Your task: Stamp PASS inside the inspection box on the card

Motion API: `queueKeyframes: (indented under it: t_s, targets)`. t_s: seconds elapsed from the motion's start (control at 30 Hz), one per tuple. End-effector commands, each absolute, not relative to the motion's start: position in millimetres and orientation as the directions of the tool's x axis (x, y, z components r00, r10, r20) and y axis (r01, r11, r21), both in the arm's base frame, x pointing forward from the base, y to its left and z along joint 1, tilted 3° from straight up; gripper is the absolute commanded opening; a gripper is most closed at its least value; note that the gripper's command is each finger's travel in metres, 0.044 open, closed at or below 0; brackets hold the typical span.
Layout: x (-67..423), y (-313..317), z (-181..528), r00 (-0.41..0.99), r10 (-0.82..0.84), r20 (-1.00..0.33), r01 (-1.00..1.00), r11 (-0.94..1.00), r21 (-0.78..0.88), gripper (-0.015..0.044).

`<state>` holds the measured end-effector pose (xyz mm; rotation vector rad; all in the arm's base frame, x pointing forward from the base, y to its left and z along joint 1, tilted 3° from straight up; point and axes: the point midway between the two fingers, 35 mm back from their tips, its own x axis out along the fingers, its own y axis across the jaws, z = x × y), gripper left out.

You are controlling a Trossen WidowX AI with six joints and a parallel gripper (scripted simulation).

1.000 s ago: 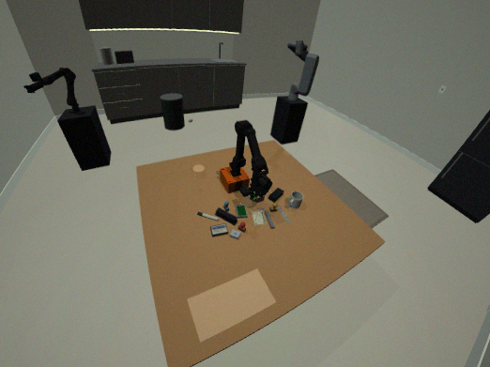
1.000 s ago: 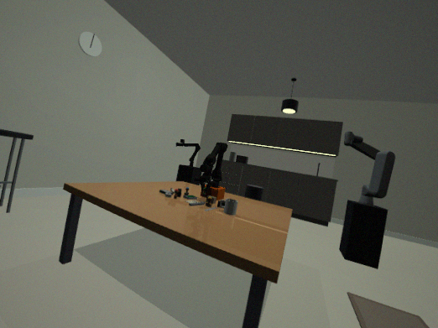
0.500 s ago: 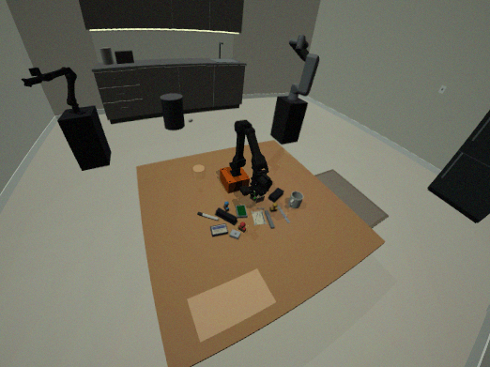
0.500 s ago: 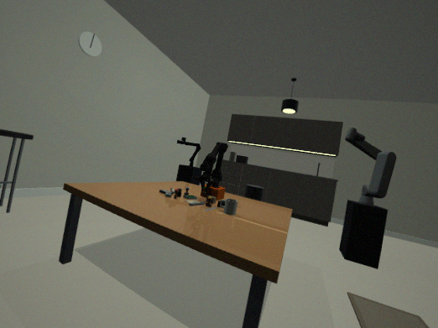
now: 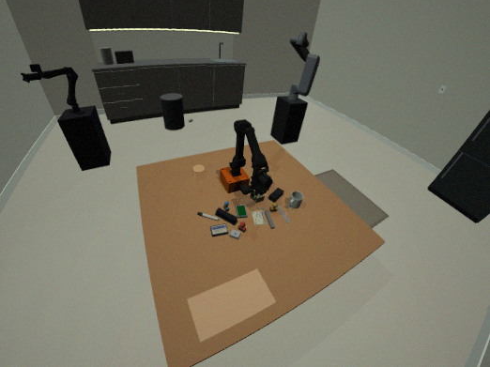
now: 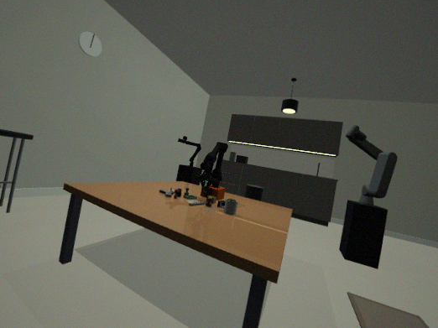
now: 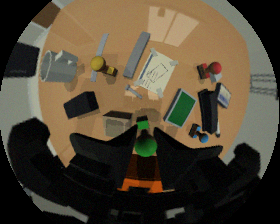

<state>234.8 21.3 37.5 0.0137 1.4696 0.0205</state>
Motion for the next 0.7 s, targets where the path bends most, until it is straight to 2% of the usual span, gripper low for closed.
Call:
queueKeyframes:
  t_s: [0.0,0.67]
  targets:
    - [234.8,20.8,40.4,0.104,0.02,-0.994,-0.009,1.0,0.019,0.0]
    - [232.8,20.4,50.1,0.105,0.02,-0.994,-0.009,1.0,0.019,0.0]
